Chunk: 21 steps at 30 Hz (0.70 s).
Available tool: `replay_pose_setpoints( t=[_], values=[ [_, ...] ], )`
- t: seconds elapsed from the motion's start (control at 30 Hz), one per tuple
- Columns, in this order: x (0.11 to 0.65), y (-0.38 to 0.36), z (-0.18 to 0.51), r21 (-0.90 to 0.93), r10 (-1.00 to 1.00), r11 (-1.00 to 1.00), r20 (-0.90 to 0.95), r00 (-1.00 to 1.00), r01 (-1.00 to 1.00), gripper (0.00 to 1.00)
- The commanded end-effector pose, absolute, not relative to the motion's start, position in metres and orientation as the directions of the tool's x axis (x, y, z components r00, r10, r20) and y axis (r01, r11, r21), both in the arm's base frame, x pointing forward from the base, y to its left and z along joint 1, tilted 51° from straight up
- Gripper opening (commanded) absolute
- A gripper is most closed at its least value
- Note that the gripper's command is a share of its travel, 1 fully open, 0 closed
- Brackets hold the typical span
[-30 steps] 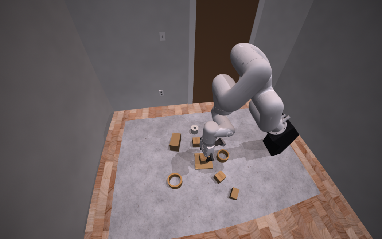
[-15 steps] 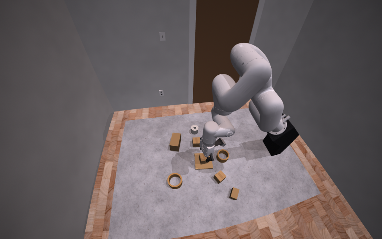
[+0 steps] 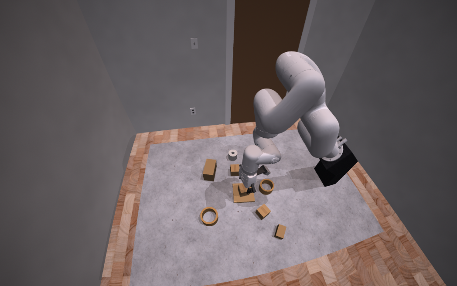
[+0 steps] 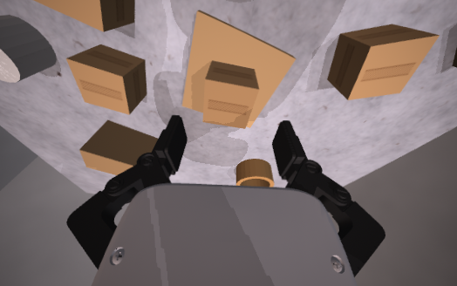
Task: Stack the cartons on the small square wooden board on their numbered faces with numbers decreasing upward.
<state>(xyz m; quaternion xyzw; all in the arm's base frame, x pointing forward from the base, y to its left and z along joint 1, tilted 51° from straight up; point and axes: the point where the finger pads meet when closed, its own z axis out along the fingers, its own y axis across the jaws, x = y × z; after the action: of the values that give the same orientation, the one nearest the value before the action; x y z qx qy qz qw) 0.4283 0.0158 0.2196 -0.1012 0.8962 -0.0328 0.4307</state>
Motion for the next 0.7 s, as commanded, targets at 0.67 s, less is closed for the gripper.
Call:
replay_pose_setpoints(
  t=[0.67],
  values=[
    [0.466, -0.016, 0.265, -0.096, -0.118, 0.993, -0.842, -0.526, -0.069, 1.00]
  ],
)
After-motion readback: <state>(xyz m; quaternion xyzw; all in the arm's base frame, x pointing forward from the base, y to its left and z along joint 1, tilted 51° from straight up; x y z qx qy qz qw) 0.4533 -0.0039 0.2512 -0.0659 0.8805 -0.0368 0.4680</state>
